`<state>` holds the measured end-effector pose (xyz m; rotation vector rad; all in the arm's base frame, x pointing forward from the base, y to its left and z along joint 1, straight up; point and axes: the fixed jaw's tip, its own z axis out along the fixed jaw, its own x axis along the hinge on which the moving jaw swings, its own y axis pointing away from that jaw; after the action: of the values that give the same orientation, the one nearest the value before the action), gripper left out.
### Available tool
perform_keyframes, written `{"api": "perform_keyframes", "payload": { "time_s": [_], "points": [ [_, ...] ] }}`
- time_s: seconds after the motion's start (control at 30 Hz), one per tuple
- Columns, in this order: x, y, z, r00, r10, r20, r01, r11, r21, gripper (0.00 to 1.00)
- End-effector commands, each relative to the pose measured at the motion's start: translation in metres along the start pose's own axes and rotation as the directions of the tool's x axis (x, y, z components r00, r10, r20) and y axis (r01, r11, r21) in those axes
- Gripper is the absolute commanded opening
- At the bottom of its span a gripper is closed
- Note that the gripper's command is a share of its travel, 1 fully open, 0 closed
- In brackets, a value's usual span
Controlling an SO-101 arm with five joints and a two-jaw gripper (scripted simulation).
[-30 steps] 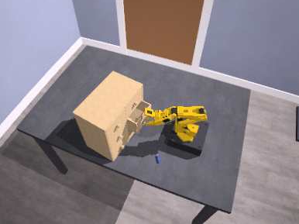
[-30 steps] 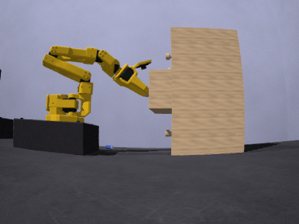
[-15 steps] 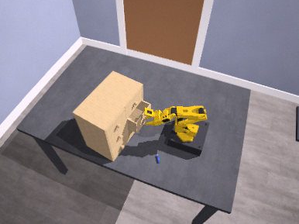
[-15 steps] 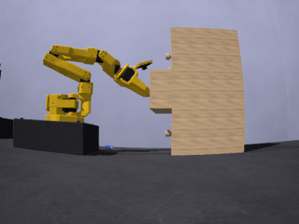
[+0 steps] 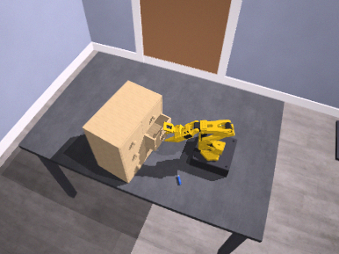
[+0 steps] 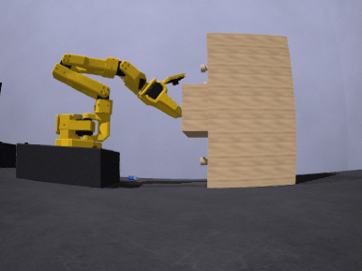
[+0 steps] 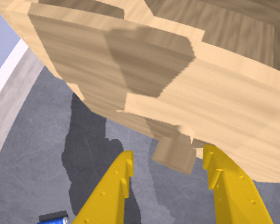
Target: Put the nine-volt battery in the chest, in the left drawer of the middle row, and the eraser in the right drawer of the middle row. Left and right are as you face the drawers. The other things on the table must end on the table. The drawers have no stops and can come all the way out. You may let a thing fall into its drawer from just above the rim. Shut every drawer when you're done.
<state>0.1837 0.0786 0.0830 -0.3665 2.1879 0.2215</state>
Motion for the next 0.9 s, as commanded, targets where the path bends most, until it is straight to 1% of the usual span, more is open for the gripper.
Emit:
{"api": "perform_keyframes", "payload": {
  "time_s": [0.0,0.3,0.8,0.87],
  "points": [
    [-0.0020,-0.0061,0.0012,1.000,0.009,0.008,-0.010,1.000,0.024,0.21],
    [-0.0035,-0.0090,0.0015,1.000,0.018,0.009,-0.018,0.999,0.036,0.21],
    [-0.0035,-0.0090,0.0015,1.000,0.018,0.009,-0.018,0.999,0.036,0.21],
    [-0.0035,-0.0090,0.0015,1.000,0.018,0.009,-0.018,0.999,0.036,0.20]
  ]
}}
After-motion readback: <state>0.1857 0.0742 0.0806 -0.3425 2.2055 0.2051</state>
